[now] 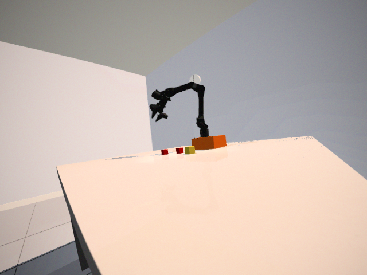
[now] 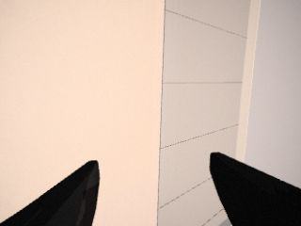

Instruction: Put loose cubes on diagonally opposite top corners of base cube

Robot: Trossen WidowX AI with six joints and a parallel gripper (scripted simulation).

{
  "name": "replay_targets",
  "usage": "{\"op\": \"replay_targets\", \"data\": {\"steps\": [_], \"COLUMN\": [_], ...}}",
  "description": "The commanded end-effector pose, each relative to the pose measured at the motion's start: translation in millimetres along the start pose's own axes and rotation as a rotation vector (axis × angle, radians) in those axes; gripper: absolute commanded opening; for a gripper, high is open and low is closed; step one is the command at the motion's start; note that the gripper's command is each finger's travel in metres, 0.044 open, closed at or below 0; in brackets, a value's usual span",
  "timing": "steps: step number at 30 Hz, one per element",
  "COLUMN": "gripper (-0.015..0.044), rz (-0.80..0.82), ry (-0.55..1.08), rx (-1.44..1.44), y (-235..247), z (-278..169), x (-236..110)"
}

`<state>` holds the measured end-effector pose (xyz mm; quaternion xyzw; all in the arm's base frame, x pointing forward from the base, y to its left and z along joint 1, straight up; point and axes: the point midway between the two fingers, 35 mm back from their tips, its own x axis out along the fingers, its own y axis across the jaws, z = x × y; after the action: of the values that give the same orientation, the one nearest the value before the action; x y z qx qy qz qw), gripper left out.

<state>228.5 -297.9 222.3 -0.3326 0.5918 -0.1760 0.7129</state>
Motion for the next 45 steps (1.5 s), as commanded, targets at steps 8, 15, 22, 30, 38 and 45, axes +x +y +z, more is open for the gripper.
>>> {"op": "replay_targets", "data": {"steps": [8,15,22,30,38,45], "gripper": [0.0265,0.0265,0.0265,0.0265,0.0265,0.0265], "rz": [0.266,0.417,0.558,0.665,0.665,0.666], "ry": [-0.180,-0.293,-0.396,-0.468,-0.468,-0.468], "rx": [-0.468,-0.778,-1.090,-1.334,-1.334,-1.334], "y": [110,183,253,303,328,346], "z": [74,99,105,96,96,92], "x": [-8,-29,-57,-81,-53,-35]}}
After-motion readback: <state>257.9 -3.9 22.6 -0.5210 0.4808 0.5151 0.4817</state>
